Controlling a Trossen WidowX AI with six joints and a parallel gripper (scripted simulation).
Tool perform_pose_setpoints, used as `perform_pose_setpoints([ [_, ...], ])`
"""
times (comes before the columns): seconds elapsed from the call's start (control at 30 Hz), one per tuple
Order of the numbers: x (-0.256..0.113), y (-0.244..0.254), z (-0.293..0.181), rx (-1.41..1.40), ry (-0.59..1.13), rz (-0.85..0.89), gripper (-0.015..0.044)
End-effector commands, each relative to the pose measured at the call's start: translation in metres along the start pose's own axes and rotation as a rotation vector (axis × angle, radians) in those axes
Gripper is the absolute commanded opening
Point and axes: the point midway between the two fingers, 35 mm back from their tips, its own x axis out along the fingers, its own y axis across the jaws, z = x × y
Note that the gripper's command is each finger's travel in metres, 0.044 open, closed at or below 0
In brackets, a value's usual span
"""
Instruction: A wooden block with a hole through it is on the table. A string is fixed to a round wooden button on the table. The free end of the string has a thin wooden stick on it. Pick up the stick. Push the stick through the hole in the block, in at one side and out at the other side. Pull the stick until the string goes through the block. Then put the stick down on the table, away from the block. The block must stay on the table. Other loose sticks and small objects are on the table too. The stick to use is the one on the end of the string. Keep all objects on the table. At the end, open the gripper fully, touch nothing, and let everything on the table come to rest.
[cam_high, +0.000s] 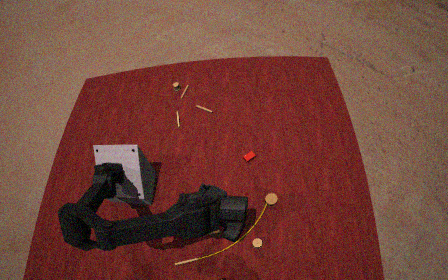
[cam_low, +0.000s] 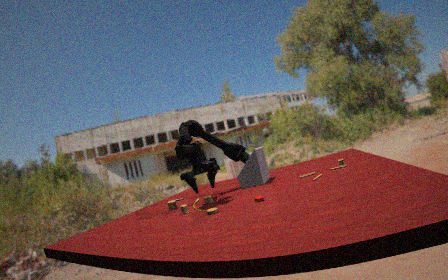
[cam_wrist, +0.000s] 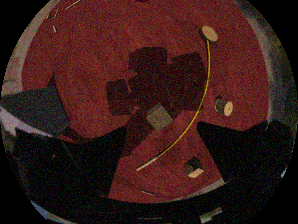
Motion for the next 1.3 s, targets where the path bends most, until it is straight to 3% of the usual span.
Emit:
perform_pose_setpoints([
  [0.0,-0.0001,0.0002,-0.0005,-0.004,0.002,-0.002,0.044],
  [0.03,0.0,0.0,0.0,0.0,0.0,0.0,0.044],
  [0.3,-0.0001,0.0001,-0.0001,0.0,0.0,0.0,0.0241],
  [0.6,-0.0001,0.0001,-0.0001,0.0,0.0,0.0,0.0241],
  [0.9,-0.0001,0.0001,-0.0001,0.0,0.0,0.0,0.0005],
  [1.27,-0.0001,0.0001,-0.0001,0.0,0.0,0.0,0.0],
])
